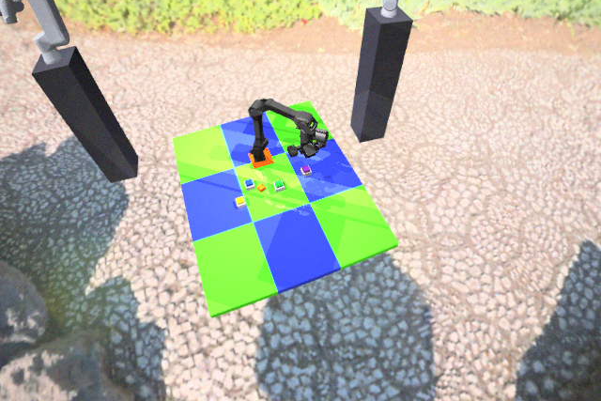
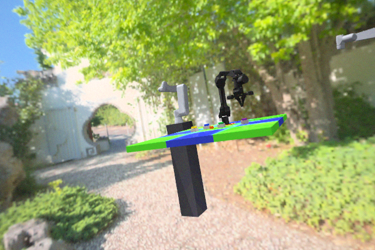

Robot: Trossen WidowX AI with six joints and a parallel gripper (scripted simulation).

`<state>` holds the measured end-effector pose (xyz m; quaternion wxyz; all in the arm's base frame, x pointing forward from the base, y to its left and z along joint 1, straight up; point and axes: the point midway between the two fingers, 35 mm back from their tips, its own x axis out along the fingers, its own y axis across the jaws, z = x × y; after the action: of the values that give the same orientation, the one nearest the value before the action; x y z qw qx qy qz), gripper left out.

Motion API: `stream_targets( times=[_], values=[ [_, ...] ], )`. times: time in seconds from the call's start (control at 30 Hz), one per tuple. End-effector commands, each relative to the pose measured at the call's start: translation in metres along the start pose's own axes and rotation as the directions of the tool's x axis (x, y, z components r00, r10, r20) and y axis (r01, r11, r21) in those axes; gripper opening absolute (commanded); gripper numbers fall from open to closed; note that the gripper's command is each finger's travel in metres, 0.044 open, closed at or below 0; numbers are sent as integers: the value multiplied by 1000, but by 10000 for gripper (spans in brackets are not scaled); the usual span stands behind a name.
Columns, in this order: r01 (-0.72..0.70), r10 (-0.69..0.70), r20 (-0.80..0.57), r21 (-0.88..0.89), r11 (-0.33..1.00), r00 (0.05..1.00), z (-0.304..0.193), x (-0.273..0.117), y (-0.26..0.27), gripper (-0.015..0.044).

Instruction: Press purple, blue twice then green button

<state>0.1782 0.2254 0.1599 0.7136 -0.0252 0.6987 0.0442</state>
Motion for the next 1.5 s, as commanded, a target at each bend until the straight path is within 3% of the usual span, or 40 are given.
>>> stream_targets(
  times=[0.0, 0.47, 0.93, 1.2, 1.37, 1.47],
  values=[
    [9, -9, -5, 0, 1000, 1000, 2, -3, -5, 20],
    [5, -5, 2, 54, 999, 1000, 40, -9, -154, 20],
    [33, -33, -2, 7, 999, 999, -6, -10, -290, 20],
    [38, -38, -6, -3, 999, 999, -25, -7, -312, 20],
    [38, -38, -6, -3, 999, 999, -25, 44, -314, 20],
    [38, -38, -6, -3, 999, 999, -26, 52, -314, 20]
  ],
)
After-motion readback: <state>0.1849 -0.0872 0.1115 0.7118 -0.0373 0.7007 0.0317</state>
